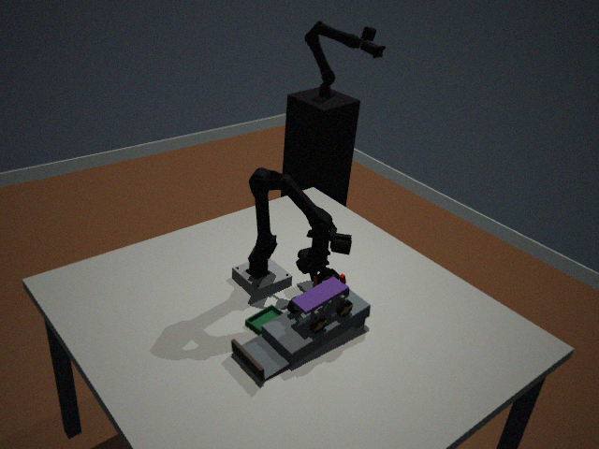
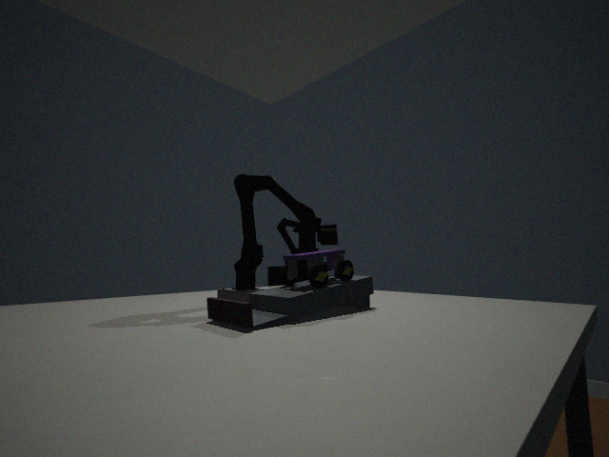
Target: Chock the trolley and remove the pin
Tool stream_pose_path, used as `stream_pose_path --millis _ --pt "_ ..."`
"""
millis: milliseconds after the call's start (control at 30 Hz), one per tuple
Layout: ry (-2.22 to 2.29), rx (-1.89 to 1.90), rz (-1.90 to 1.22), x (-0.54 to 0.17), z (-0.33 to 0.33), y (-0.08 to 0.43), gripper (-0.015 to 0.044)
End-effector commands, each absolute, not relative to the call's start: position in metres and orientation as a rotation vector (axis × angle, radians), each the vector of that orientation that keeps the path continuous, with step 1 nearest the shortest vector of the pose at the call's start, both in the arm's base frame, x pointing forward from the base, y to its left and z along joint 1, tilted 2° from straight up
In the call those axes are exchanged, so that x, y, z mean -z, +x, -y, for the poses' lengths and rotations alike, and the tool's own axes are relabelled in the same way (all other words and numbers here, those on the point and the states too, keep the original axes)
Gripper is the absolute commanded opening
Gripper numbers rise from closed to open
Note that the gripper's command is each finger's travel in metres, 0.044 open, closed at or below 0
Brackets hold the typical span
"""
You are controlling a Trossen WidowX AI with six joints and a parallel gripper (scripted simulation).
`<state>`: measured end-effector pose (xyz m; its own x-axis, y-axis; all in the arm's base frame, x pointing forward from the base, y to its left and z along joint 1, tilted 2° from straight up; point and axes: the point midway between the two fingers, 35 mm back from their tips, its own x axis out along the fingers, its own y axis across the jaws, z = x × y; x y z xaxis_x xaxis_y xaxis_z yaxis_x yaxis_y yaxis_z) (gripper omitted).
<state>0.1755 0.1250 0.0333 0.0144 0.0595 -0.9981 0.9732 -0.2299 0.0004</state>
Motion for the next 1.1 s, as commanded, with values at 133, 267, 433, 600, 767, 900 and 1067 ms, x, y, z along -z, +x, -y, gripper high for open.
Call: stream_pose_path --millis 133,267,433,600,767,900,1067 --pt "1.428 1.344 -1.13 -0.033 -0.125 0.175 0.0085" --pt "1.428 1.344 -1.13 -0.033 -0.125 0.175 0.0039" --pt "1.428 1.344 -1.13 -0.033 -0.125 0.175 0.0005" --pt "1.425 1.351 -1.123 -0.049 -0.124 0.175 0.0" --pt "1.424 1.354 -1.121 -0.064 -0.122 0.173 0.0" --pt "1.424 1.354 -1.121 -0.076 -0.122 0.172 0.0" --pt "1.424 1.354 -1.121 -0.09 -0.121 0.171 0.0"
